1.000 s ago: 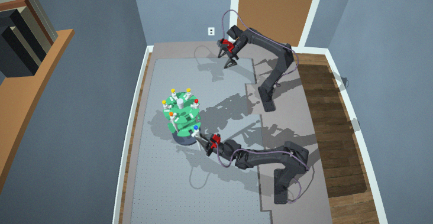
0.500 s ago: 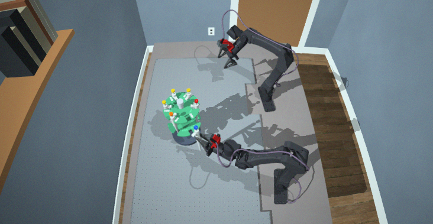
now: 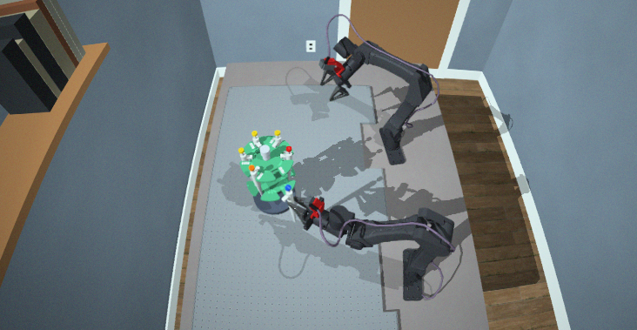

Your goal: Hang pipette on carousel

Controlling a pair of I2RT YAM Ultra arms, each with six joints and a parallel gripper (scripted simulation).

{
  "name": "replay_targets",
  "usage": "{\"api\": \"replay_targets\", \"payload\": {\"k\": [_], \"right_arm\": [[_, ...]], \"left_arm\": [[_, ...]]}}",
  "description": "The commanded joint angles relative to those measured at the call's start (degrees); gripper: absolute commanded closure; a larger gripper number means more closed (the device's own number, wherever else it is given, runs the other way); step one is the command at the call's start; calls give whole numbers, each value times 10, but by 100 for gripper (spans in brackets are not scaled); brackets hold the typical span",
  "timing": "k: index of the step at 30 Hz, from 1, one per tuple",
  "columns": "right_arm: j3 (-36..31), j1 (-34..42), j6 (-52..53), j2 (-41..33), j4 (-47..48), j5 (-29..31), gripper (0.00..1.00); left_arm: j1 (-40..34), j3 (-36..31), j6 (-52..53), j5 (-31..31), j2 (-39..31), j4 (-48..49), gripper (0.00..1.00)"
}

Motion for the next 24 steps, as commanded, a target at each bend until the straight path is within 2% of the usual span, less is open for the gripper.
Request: {"api": "replay_targets", "payload": {"k": [1,24], "right_arm": [[14,-5,-3,0,8,-12,0],[14,-5,-3,0,8,-12,0]], "left_arm": [[-7,18,-3,0,-3,28,88],[-2,8,-1,0,-3,21,88]]}}
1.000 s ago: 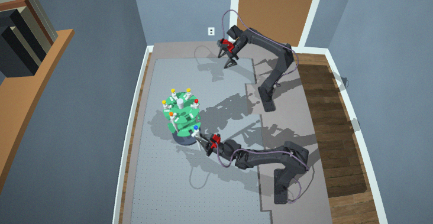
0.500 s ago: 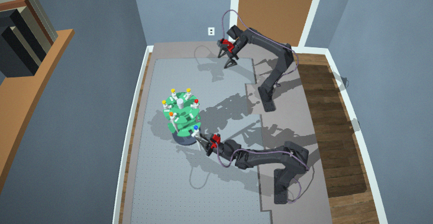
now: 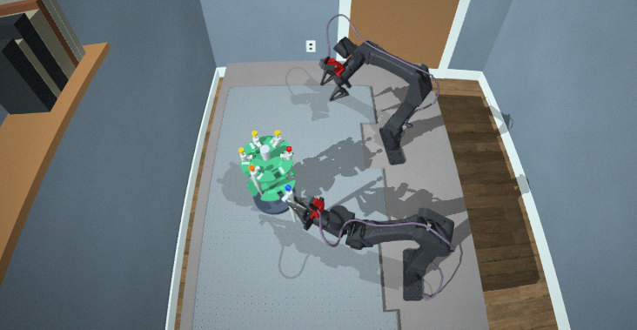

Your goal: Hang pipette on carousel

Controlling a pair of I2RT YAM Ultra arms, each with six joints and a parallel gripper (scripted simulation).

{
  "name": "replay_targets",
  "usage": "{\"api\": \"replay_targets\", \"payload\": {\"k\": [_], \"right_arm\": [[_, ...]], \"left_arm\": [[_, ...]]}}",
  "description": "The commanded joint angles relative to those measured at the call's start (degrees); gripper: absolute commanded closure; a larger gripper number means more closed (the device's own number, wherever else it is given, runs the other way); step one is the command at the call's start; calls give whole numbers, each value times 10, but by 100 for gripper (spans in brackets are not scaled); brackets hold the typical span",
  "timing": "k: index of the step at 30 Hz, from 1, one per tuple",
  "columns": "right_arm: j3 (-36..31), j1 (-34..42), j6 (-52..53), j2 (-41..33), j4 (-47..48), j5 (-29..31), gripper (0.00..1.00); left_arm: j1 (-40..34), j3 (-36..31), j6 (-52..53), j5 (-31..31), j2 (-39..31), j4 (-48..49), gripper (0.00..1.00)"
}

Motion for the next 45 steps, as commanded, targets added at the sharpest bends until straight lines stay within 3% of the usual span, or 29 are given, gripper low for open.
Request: {"api": "replay_targets", "payload": {"k": [1,21,45], "right_arm": [[14,-5,-3,0,8,-12,0],[14,-5,-3,0,8,-12,0],[14,-5,-3,0,8,-12,0]], "left_arm": [[-2,8,-1,0,-3,21,88],[-8,36,-3,-5,-44,-33,88],[-8,39,-3,-4,-43,-23,88]]}}
